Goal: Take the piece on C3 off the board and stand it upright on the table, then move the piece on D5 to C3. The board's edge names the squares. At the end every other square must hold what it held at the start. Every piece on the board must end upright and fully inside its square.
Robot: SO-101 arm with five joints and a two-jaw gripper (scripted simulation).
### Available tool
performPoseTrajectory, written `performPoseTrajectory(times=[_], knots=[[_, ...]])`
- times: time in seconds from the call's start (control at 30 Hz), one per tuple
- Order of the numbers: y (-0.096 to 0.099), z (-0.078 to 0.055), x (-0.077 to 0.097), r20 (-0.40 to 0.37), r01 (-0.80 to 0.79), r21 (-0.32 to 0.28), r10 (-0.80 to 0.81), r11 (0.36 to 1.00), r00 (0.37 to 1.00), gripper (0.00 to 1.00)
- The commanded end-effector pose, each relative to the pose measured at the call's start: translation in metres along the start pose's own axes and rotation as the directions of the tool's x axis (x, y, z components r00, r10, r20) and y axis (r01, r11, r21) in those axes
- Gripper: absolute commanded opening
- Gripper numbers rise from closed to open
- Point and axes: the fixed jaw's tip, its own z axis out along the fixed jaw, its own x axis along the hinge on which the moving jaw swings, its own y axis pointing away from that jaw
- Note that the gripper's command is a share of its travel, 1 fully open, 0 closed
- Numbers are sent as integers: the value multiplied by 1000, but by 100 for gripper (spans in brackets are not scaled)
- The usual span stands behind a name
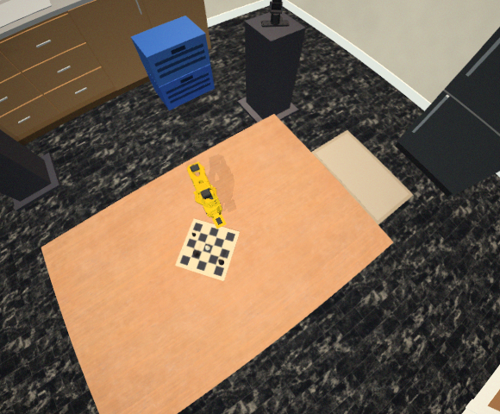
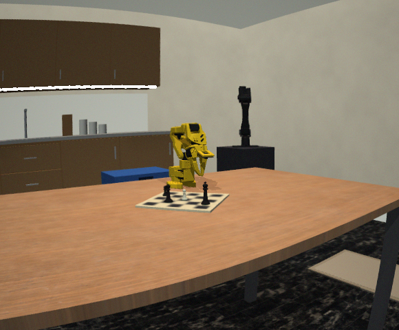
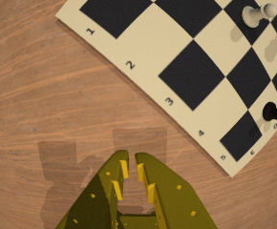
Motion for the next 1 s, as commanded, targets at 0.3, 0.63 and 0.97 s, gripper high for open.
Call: performPoseTrajectory(times=[0.3,0.63,0.97], knots=[[1,-35,-9,11,19,-3,-18,1000,1000,0],[-9,-32,-26,55,-52,16,51,999,997,2],[-81,-12,-88,264,-362,89,329,928,907,8]])
